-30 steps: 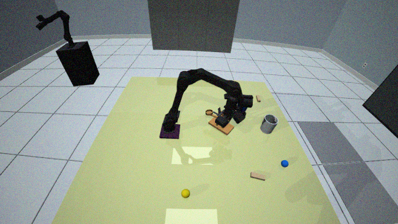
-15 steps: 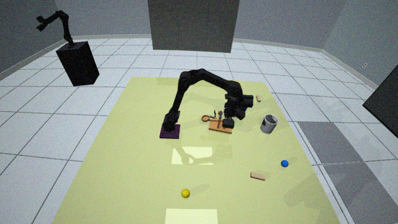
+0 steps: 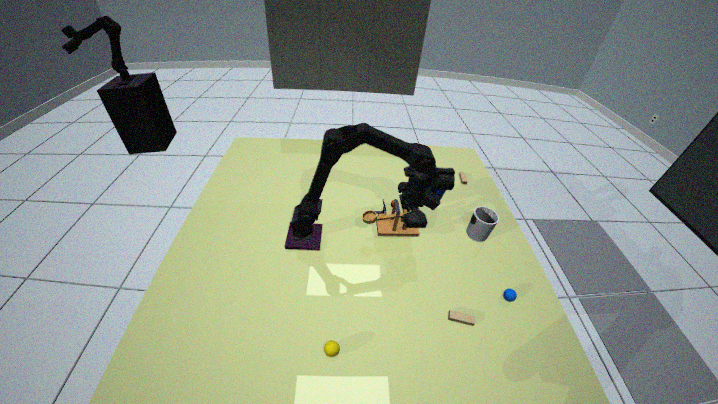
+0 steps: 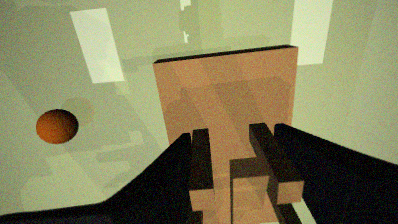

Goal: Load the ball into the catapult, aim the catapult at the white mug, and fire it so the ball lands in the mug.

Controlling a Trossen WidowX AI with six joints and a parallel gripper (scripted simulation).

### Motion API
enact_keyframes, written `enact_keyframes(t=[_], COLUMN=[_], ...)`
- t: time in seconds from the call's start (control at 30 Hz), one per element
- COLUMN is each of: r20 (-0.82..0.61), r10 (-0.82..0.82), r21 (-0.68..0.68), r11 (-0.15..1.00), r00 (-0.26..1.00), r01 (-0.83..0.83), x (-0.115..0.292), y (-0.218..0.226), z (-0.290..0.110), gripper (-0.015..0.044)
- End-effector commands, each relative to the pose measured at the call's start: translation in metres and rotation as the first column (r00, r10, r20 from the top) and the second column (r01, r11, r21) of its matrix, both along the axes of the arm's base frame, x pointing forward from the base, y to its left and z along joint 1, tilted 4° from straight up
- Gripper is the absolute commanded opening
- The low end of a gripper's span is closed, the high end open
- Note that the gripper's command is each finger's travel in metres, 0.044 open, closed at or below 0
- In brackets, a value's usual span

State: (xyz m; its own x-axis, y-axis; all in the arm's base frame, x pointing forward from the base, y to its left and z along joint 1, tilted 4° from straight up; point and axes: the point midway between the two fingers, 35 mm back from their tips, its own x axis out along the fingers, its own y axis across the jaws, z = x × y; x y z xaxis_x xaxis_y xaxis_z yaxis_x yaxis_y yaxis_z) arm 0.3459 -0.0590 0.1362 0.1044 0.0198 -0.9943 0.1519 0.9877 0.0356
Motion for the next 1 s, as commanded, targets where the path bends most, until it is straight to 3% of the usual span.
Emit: enact_keyframes(t=[0.0, 0.97], r20=[0.005, 0.0], r10=[0.008, 0.01], r21=[-0.005, 0.0], r11=[1.0, 1.0], r00=[1.0, 1.0], r01=[-0.007, -0.01], x=[0.002, 0.006], y=[0.0, 0.003], z=[-0.003, -0.04], gripper=[0.0, 0.0])
